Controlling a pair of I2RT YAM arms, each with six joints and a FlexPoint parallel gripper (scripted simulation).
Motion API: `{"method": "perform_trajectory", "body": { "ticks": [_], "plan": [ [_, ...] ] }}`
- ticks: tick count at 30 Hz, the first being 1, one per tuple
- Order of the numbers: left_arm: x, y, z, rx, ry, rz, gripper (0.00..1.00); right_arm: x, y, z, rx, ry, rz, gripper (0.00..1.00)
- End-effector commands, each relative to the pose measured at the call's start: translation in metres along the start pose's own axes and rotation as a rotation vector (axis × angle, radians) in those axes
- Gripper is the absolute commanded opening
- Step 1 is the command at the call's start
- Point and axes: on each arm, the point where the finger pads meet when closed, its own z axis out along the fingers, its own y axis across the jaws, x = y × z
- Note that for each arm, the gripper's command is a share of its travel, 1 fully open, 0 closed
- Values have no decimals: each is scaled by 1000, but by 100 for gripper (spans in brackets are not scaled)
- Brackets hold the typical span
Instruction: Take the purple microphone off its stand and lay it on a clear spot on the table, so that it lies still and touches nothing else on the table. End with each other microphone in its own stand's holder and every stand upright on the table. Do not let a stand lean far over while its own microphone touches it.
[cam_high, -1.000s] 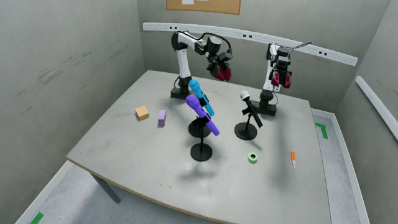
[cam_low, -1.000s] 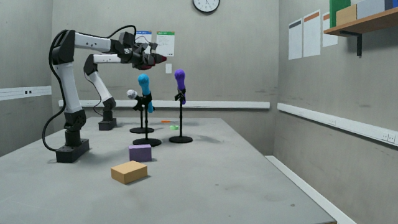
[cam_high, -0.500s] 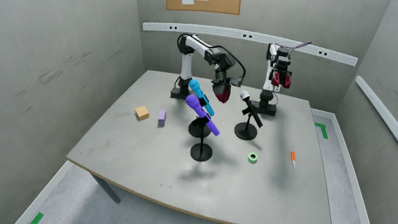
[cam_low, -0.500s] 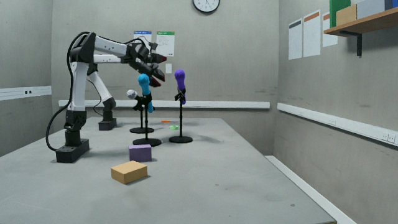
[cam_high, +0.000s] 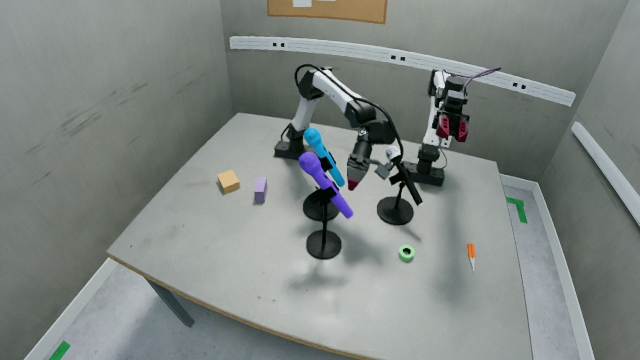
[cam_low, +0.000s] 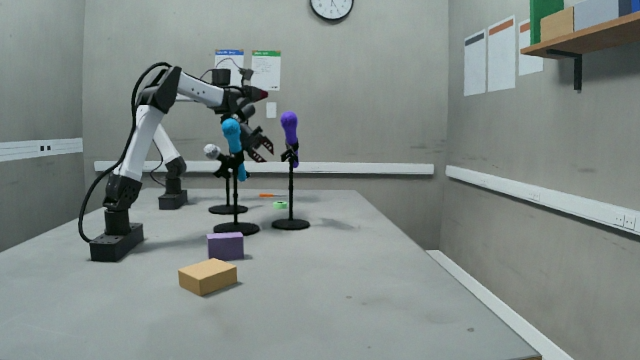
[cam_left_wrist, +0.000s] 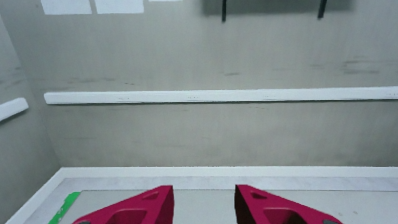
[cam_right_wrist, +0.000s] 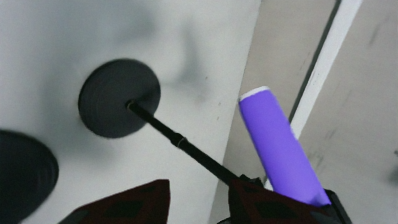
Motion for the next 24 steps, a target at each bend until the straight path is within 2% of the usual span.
{"method": "perform_trajectory", "body": {
  "ticks": [1, 2, 3, 10, 11, 12, 15, 21, 22, 24],
  "plan": [
    [-18, -1, -5, 2, -35, 1, 32, 10, -16, 1, 18, 110, -118, 32],
    [-18, -1, -5, 2, -35, 1, 32, 7, -34, -21, 65, 51, -34, 32],
    [-18, -1, -5, 2, -35, 1, 32, 6, -18, 3, 19, 89, -68, 32],
    [-18, -1, -5, 2, -35, 1, 32, 21, 8, 39, -68, 319, -476, 32],
    [-18, -1, -5, 2, -35, 1, 32, 15, -25, 5, 22, 236, -317, 32],
    [-18, -1, -5, 2, -35, 1, 32, 8, 3, 35, -43, 256, -357, 32],
    [-18, -1, -5, 2, -35, 1, 32, 10, 3, 37, -46, 268, -373, 32],
    [-18, -1, -5, 2, -35, 1, 32, 16, 20, 56, -115, 400, -645, 32],
    [-18, -1, -5, 2, -35, 1, 32, 10, 9, 45, -75, 370, -587, 32],
    [-18, -1, -5, 2, -35, 1, 32, 16, 17, 60, -111, 399, -620, 32]
  ]
}}
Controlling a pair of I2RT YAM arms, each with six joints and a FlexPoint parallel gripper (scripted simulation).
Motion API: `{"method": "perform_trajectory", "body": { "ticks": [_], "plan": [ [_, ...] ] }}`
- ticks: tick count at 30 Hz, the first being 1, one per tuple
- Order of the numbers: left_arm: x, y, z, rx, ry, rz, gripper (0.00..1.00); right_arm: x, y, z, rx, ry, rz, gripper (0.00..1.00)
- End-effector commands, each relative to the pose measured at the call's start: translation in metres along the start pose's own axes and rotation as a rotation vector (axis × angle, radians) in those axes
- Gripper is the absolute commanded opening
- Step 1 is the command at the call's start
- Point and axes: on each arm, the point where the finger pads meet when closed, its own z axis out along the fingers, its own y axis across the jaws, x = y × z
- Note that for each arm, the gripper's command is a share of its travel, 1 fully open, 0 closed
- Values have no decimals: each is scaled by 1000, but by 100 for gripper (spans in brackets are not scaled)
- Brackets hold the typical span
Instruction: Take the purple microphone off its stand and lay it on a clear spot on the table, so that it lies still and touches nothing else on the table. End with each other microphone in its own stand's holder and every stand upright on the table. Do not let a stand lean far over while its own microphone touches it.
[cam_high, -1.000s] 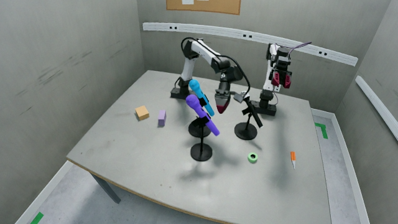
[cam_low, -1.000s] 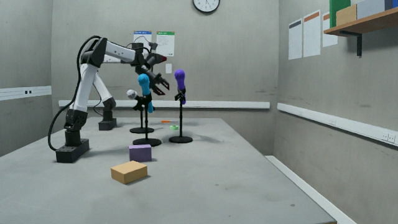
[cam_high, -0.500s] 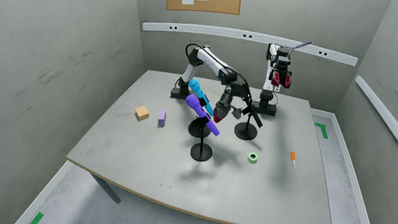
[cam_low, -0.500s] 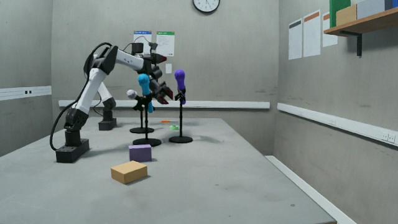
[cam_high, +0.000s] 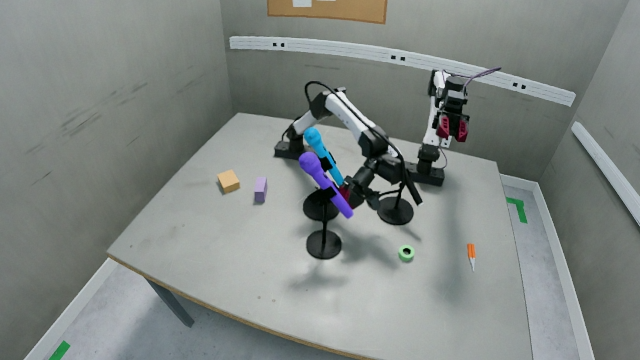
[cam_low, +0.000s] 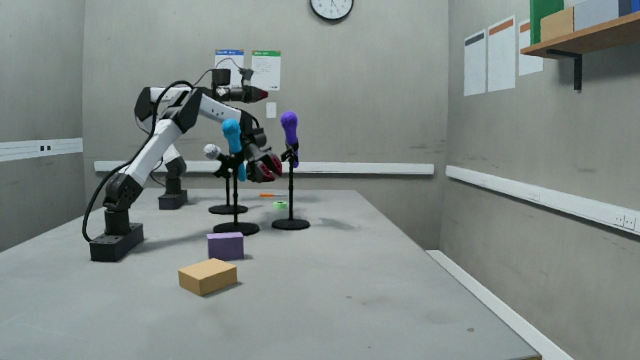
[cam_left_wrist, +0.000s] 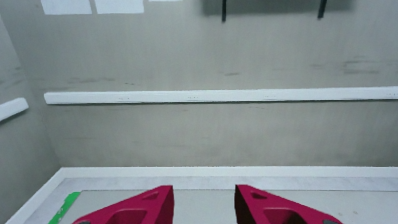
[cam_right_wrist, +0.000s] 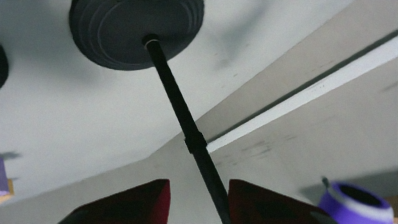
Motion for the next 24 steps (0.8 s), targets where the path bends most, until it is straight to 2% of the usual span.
{"method": "perform_trajectory", "body": {
  "ticks": [1, 3, 4, 8, 11, 12, 15, 18, 24],
  "plan": [
    [-18, -1, -5, 2, -35, 1, 32, 8, 0, 7, -37, 82, -116, 32],
    [-18, -1, -5, 2, -35, 1, 32, 3, 3, 8, -45, 116, -204, 32],
    [-18, -1, -5, 2, -35, 1, 32, 6, -3, 2, -25, 111, -178, 32],
    [-18, -1, -5, 2, -35, 1, 32, 1, 1, 8, -41, 124, -216, 32],
    [-18, -1, -5, 2, -35, 1, 32, -2, 9, 20, -81, 174, -339, 32],
    [-18, -1, -5, 2, -35, 1, 32, 2, 1, 11, -54, 163, -291, 32],
    [-18, -1, -5, 2, -35, 1, 32, -5, 11, 28, -96, 193, -384, 32],
    [-18, -1, -5, 2, -35, 1, 32, -4, 10, 28, -104, 234, -472, 32],
    [-18, -1, -5, 2, -35, 1, 32, -10, 10, 32, -106, 243, -485, 32]
  ]
}}
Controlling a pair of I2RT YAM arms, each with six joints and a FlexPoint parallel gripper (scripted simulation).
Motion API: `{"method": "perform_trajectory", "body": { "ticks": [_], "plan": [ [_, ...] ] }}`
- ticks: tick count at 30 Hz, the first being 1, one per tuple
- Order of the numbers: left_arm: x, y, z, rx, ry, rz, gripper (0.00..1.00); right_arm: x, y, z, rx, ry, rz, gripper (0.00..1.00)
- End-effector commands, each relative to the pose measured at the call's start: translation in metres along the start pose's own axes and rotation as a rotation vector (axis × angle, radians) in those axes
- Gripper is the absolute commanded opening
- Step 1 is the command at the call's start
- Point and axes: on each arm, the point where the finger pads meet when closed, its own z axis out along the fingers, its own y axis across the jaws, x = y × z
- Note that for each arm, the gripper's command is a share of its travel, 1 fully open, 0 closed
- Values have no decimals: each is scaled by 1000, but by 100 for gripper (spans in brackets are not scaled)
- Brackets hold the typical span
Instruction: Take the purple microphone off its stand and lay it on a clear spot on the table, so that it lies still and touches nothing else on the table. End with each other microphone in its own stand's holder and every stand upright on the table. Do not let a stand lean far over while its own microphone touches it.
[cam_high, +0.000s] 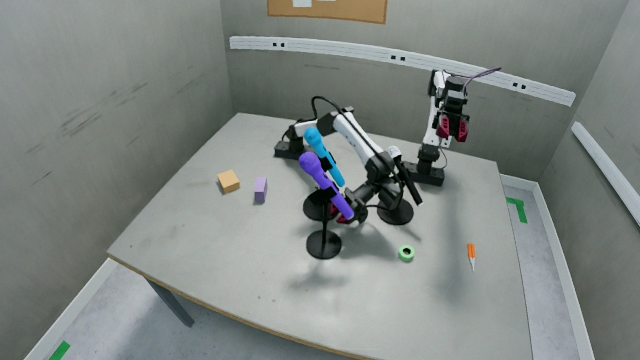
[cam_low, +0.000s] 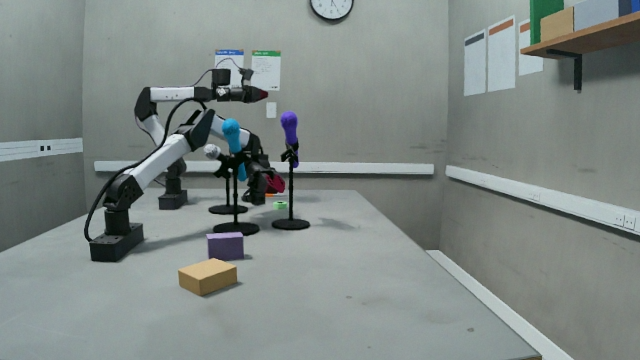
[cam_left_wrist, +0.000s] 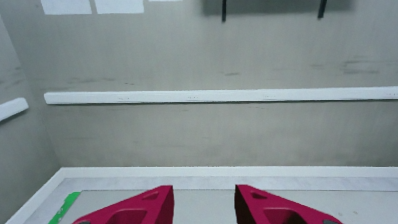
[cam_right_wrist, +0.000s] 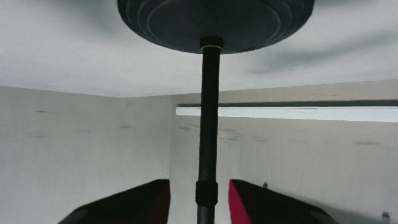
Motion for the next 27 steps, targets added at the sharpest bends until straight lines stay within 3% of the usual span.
{"method": "perform_trajectory", "body": {
  "ticks": [1, 6, 8, 27],
  "plan": [
    [-18, -1, -5, 2, -35, 1, 32, 14, -3, -4, -10, 33, -10, 32],
    [-18, -1, -5, 2, -35, 1, 32, 10, -3, -1, -16, -1, 29, 32],
    [-18, -1, -5, 2, -35, 1, 32, 54, -3, -19, 26, 13, 113, 32],
    [-18, -1, -5, 2, -35, 1, 32, 63, -11, -25, 59, 20, 133, 32]
  ]
}}
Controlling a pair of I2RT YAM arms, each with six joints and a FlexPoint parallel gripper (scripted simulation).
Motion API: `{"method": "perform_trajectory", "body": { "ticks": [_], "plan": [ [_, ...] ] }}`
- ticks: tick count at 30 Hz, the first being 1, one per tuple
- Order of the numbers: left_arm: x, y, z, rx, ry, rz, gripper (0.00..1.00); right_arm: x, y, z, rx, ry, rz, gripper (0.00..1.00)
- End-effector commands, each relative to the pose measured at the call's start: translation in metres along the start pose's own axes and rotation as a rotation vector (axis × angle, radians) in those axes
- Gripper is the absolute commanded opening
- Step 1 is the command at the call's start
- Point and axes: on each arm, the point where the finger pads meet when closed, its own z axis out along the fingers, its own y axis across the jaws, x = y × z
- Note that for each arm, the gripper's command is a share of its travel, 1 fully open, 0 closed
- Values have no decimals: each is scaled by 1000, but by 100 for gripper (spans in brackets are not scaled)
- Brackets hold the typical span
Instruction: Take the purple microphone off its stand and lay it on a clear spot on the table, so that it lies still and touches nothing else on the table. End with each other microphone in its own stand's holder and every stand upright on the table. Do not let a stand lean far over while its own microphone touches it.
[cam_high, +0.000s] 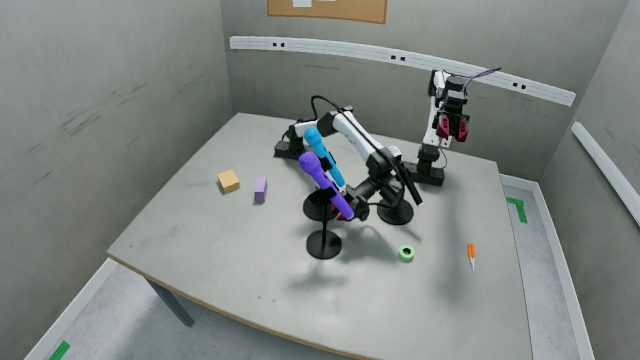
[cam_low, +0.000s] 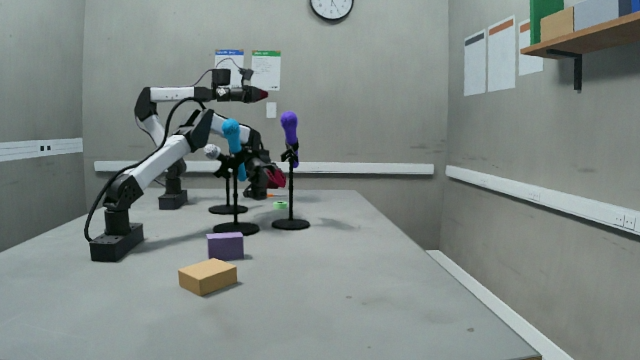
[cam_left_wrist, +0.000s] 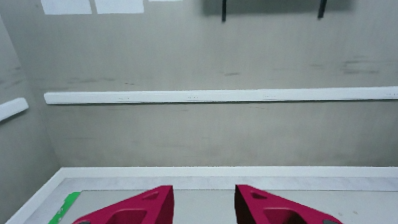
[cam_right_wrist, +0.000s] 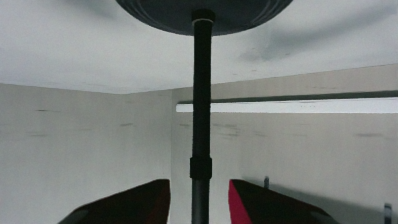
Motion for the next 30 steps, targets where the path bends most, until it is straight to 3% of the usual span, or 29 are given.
{"method": "perform_trajectory", "body": {
  "ticks": [1, 4, 30],
  "plan": [
    [-18, -1, -5, 2, -35, 1, 32, 48, -10, -14, 53, 12, 125, 32],
    [-18, -1, -5, 2, -35, 1, 32, 36, -3, -3, 32, 14, 75, 32],
    [-18, -1, -5, 2, -35, 1, 32, 37, -5, 27, 42, 11, 83, 32]
  ]
}}
